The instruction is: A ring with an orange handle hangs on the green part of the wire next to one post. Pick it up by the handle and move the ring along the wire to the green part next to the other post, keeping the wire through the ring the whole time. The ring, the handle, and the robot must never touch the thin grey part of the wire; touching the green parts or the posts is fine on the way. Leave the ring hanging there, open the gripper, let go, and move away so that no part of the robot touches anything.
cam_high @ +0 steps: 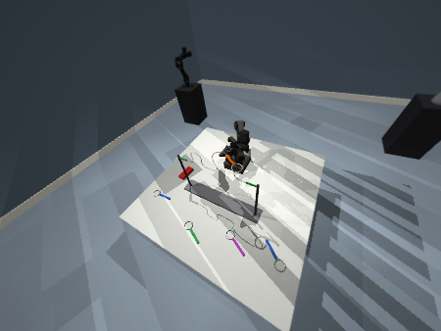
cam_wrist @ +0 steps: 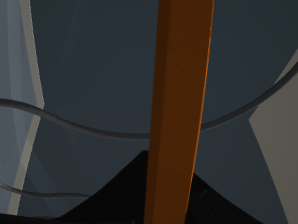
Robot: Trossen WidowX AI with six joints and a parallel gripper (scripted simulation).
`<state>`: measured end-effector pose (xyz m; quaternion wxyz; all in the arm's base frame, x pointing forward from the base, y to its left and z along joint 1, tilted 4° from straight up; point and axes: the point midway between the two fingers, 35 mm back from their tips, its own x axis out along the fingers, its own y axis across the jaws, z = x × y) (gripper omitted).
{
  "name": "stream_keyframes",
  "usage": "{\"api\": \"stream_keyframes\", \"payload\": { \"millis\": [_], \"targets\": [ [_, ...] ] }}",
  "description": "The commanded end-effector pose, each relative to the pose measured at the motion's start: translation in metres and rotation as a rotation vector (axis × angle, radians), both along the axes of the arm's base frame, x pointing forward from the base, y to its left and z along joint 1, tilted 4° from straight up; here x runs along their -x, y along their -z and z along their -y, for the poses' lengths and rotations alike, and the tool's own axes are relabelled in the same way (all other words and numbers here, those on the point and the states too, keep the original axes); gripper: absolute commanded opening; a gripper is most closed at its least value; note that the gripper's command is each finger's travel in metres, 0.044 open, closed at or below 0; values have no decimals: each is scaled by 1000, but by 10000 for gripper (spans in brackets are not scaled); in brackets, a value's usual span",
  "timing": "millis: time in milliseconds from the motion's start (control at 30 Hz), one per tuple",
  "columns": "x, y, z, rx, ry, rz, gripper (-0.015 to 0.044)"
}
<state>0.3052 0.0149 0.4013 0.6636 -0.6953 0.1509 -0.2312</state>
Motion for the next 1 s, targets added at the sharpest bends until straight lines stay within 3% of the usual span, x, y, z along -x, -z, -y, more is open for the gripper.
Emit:
{"api": "stream_keyframes", "payload": {
  "millis": [0,967],
  "targets": [
    [0,-2,0,55,-2,-2,-150],
    [0,-8,0,359,-1,-17,-150]
  ]
}}
